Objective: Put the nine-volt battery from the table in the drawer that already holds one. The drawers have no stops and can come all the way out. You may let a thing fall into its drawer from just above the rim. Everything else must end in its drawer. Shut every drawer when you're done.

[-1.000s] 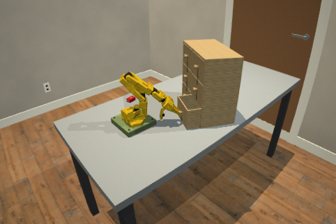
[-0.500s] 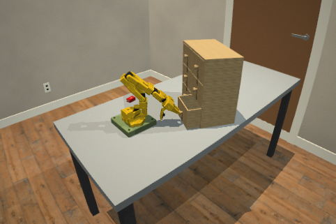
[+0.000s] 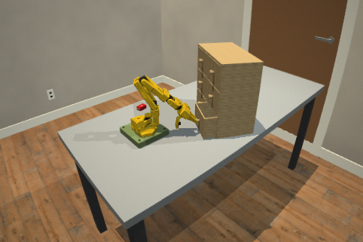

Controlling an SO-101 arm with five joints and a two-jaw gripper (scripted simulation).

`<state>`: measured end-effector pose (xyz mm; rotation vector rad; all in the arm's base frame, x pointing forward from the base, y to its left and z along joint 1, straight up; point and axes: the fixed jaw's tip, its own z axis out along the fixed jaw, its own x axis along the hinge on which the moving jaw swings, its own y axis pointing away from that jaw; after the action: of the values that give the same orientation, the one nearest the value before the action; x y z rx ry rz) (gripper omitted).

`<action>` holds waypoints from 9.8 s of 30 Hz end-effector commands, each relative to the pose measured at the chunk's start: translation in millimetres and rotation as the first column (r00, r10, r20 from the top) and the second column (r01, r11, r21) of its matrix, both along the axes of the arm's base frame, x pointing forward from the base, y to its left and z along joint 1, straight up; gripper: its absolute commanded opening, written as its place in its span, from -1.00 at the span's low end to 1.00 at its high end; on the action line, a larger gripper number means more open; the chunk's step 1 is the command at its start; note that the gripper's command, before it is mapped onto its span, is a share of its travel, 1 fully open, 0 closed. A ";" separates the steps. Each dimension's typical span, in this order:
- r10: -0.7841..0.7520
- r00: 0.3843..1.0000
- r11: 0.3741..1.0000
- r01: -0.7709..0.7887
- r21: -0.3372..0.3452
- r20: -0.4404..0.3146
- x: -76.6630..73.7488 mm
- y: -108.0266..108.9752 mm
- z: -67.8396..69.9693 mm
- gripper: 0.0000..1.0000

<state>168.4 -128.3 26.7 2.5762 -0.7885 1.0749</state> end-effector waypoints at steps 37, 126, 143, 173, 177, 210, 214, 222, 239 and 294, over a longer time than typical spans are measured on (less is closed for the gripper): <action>0.010 1.000 1.000 -0.010 0.005 0.010 33.4 -17.5 0.4 -1.00; 0.005 1.000 1.000 -0.005 0.008 0.016 38.8 -21.0 18.0 -0.57; -0.010 1.000 1.000 0.010 0.023 0.021 23.4 -10.6 32.3 -0.57; -0.005 0.994 0.993 0.018 0.118 -0.110 -9.8 14.4 59.5 -0.57; -0.002 0.991 0.991 0.021 0.136 -0.135 -18.6 20.6 64.1 -0.57; 0.006 0.979 0.983 0.032 0.183 -0.204 -46.8 40.2 74.8 -0.57; 0.006 0.979 0.983 0.032 0.183 -0.204 -46.8 40.2 74.8 -0.57; 0.001 0.988 0.988 0.023 0.152 -0.157 -41.1 36.1 81.0 -0.57; -0.081 0.996 0.987 0.084 0.140 -0.030 -31.3 28.3 94.3 -0.57; -0.875 0.483 0.302 0.562 0.770 -0.009 -35.8 31.1 90.0 -0.57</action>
<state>131.8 -94.8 112.4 1.8973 -2.5569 1.0428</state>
